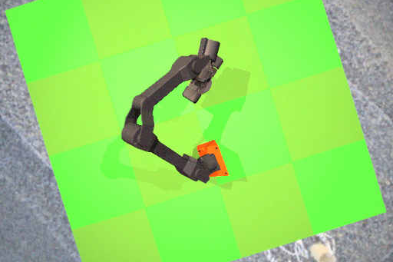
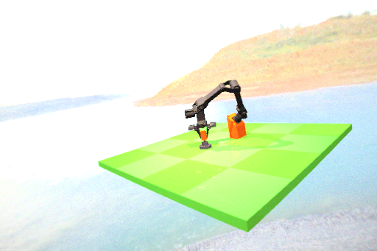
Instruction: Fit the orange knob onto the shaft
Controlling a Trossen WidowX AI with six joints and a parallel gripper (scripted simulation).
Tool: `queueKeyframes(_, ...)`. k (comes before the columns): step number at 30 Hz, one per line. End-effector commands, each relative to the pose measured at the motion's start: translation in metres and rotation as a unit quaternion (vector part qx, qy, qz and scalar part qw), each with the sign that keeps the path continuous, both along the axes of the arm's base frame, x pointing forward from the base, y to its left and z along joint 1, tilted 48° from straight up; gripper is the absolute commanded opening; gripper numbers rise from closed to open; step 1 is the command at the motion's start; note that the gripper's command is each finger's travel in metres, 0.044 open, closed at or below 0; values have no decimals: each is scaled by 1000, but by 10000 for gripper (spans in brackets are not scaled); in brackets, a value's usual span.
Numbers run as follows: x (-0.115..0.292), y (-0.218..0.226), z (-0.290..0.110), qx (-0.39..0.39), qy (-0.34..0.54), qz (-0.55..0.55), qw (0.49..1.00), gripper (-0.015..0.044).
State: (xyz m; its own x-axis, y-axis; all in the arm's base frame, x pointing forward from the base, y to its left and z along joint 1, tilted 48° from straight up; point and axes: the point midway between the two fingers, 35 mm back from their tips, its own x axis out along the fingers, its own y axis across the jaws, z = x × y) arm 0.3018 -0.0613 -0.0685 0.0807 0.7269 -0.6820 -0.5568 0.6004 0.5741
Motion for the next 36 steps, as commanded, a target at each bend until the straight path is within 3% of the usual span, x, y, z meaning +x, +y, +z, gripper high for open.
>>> queueKeyframes(1,1,1,0,2,2,-4,1000,0)
queueKeyframes(36,1,-2,3,-2,-35,30,999,0)
